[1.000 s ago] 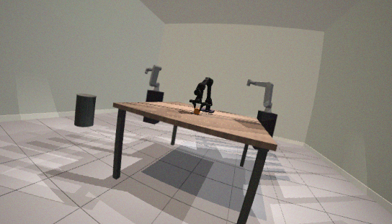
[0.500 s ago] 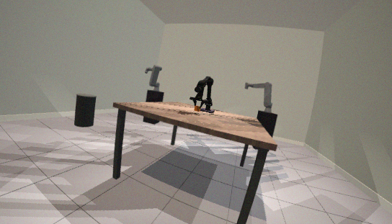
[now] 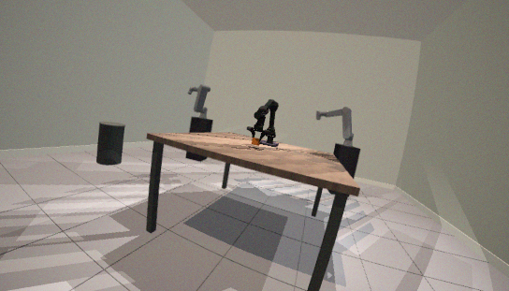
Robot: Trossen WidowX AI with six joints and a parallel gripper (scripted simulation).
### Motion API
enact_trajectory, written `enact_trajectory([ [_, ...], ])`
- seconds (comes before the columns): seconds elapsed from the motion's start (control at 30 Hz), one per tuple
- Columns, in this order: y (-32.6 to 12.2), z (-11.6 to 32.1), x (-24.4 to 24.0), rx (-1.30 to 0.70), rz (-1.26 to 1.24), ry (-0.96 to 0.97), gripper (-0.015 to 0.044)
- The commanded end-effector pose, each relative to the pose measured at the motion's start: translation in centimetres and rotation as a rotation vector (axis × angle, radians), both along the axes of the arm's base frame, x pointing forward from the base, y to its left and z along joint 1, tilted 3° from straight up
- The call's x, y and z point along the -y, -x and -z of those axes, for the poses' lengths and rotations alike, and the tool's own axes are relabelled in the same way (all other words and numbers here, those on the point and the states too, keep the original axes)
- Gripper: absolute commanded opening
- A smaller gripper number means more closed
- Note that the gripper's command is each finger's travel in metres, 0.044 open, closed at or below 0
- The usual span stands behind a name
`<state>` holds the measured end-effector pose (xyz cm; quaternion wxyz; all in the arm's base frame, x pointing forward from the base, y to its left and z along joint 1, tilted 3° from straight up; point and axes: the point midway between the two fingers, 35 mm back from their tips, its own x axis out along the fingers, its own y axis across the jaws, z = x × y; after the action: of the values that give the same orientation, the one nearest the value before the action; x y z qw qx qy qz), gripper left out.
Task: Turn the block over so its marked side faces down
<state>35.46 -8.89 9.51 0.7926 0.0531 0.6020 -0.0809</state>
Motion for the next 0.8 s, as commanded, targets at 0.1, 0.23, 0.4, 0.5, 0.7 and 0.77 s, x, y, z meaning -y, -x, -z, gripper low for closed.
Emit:
enact_trajectory([
  [0.1, 0.06, 0.1, -0.08, 0.105, -0.004, 0.016, 0.0],
  [0.23, 0.15, 0.14, -0.1, 0.165, -0.005, 0.028, 0.0],
  [0.4, 0.34, 0.16, -0.14, 0.24, -0.007, 0.043, 0.0],
  [0.5, 0.5, 0.14, -0.18, 0.285, -0.008, 0.052, 0.0],
  [0.7, 0.65, 0.12, -0.22, 0.322, -0.009, 0.06, 0.0],
  [0.77, 0.54, 0.26, -0.2, 0.332, -0.008, 0.061, 0.0],
])
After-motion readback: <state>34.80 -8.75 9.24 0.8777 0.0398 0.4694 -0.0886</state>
